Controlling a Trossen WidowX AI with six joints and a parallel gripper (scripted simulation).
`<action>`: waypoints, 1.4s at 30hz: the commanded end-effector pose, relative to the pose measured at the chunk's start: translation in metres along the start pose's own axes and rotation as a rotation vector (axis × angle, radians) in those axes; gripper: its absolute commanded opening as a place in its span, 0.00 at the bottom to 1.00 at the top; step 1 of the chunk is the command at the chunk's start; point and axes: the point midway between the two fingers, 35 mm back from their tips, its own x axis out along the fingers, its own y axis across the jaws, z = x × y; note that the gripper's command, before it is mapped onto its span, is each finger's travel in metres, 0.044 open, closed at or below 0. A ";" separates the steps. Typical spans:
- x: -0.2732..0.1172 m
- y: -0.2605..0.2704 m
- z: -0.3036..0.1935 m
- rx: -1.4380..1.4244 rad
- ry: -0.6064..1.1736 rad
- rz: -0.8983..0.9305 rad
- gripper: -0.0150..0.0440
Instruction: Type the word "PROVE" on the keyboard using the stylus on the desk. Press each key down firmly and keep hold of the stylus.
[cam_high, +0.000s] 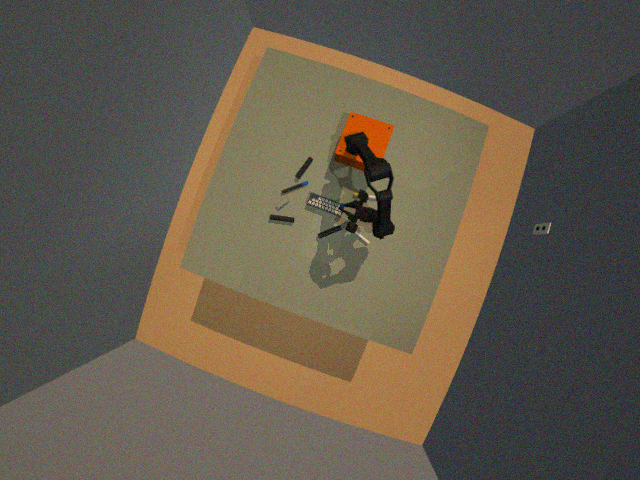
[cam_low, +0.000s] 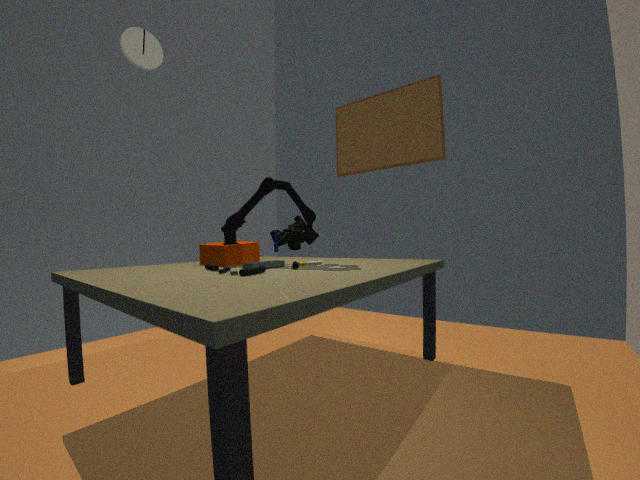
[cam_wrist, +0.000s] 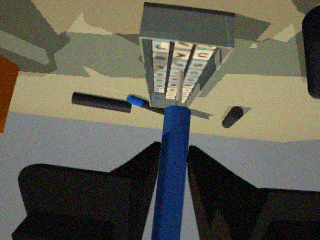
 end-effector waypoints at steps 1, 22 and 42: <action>-0.005 0.001 -0.010 0.003 -0.002 0.002 0.39; 0.012 0.016 -0.021 0.002 0.001 0.002 0.25; 0.027 0.017 -0.006 0.002 0.002 0.003 0.39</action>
